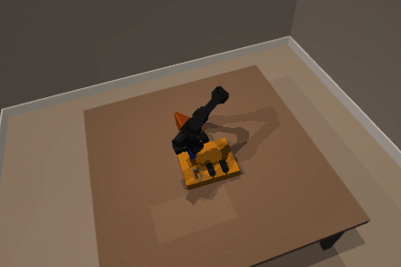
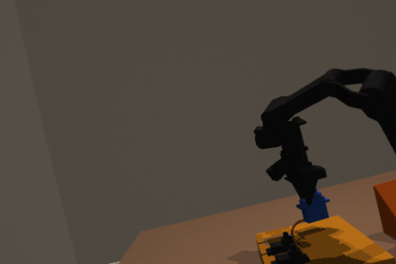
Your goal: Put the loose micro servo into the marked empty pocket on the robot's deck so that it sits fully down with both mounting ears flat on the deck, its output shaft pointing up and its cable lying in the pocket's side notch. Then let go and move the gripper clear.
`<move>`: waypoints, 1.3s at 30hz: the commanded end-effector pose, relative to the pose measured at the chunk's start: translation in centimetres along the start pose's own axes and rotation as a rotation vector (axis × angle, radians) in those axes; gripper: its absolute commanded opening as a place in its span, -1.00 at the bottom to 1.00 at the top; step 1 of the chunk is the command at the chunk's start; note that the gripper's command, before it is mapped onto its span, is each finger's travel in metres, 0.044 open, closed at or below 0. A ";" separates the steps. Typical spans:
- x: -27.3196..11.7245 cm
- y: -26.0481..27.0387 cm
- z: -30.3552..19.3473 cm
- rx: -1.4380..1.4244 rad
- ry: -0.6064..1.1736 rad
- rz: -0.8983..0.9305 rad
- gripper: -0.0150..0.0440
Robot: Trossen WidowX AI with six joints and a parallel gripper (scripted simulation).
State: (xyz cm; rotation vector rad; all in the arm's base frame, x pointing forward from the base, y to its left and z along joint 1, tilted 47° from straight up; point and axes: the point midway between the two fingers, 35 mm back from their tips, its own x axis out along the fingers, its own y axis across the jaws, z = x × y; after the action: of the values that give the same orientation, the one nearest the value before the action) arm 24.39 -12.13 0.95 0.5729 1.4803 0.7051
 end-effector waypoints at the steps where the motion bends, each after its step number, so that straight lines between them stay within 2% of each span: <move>1: -0.1 -0.1 -0.1 0.116 0.000 -0.006 -0.49; 10: -0.1 -0.2 0.6 0.122 0.000 -0.006 -0.49; 39: -0.2 -1.4 10.4 0.129 -0.004 -0.006 -0.49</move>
State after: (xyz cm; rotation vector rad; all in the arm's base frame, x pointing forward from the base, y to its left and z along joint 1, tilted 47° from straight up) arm 33.96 -12.38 0.21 0.6574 1.5327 0.6142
